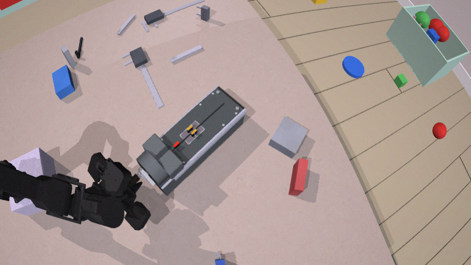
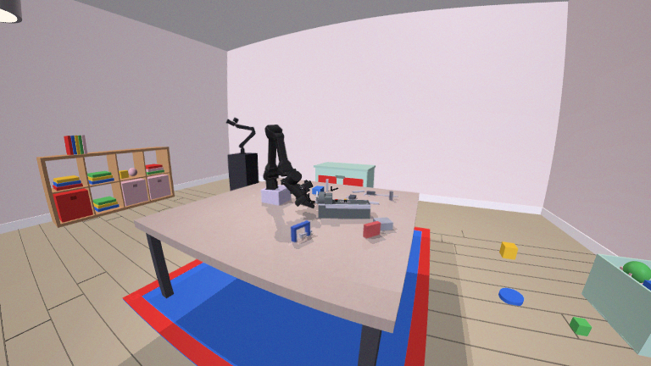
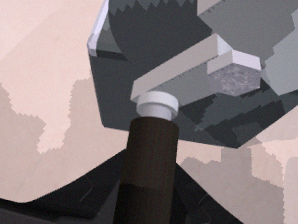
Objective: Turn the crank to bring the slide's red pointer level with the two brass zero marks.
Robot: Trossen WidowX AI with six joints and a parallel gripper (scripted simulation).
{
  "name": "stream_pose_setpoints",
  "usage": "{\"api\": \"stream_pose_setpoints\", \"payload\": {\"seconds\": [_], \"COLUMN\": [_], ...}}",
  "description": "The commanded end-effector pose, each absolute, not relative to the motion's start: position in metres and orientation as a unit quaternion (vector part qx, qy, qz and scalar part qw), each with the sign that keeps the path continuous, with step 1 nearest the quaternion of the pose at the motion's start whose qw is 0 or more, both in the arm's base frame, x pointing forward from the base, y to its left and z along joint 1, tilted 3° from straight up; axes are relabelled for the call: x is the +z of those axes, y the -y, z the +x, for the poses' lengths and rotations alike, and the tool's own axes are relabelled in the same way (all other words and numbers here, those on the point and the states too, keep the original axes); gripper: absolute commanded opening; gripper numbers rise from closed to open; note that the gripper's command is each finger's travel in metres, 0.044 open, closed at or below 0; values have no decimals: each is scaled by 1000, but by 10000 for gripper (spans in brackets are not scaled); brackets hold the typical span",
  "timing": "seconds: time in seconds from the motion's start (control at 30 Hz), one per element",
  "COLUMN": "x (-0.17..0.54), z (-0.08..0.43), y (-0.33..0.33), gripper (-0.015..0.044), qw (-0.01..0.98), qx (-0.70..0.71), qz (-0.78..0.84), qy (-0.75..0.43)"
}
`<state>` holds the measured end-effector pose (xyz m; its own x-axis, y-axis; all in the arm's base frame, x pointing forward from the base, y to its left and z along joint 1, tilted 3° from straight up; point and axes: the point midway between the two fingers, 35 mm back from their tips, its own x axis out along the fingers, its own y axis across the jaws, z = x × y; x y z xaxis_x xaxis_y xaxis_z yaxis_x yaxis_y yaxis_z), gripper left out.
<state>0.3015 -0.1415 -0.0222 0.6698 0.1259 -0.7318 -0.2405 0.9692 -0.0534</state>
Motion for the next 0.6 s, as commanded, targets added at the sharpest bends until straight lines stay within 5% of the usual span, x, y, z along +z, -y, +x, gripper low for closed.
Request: {"api": "stream_pose_setpoints", "payload": {"seconds": [0.0,0.57], "x": [-22,-22], "z": [302,302], "y": [142,142], "gripper": [0,440], "qw": [911,911], "qx": [100,100], "qz": [-73,-73], "qy": [-393,-393]}}
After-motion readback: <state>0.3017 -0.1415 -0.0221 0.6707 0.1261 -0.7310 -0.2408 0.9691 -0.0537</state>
